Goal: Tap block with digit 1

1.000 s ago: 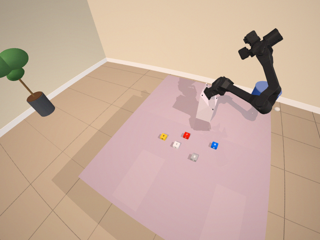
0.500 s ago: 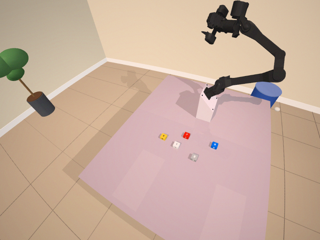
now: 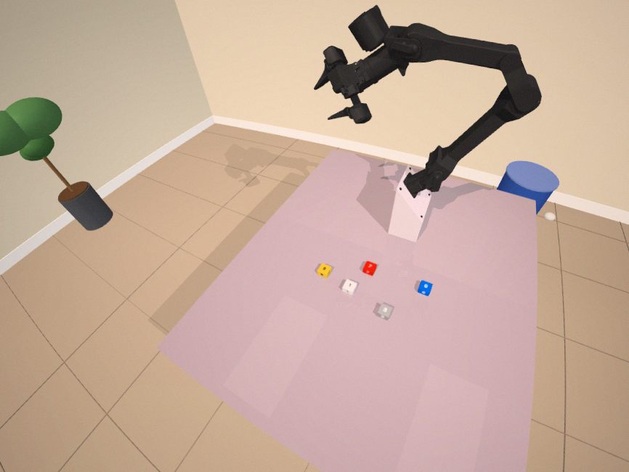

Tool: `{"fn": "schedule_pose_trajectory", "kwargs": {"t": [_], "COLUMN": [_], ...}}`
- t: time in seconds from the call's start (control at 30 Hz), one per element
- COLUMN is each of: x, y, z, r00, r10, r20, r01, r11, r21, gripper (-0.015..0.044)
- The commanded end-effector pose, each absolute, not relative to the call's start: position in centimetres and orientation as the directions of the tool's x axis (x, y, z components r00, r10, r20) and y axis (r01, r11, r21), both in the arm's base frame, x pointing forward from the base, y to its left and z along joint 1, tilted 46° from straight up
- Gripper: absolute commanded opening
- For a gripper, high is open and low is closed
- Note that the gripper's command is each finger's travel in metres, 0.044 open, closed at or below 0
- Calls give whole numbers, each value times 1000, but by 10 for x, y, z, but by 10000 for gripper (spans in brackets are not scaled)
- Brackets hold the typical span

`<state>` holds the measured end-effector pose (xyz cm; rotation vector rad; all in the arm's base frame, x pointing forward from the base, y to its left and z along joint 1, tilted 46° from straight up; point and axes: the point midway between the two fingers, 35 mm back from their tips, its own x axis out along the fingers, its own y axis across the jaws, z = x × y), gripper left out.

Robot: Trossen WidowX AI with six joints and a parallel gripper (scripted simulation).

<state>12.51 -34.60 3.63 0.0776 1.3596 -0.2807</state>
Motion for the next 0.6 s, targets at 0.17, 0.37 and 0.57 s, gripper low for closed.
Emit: {"fn": "schedule_pose_trajectory", "kwargs": {"t": [0.17, 0.37, 0.57], "x": [252, 304, 318], "y": [-251, -153, -82], "z": [-35, -81, -110], "r00": [213, 81, -51], "r10": [296, 568, 699], "r20": [-931, -819, -714], "r01": [9, -76, -67], "r11": [952, 823, 710], "r21": [305, 563, 700], "gripper": [400, 400, 400]}}
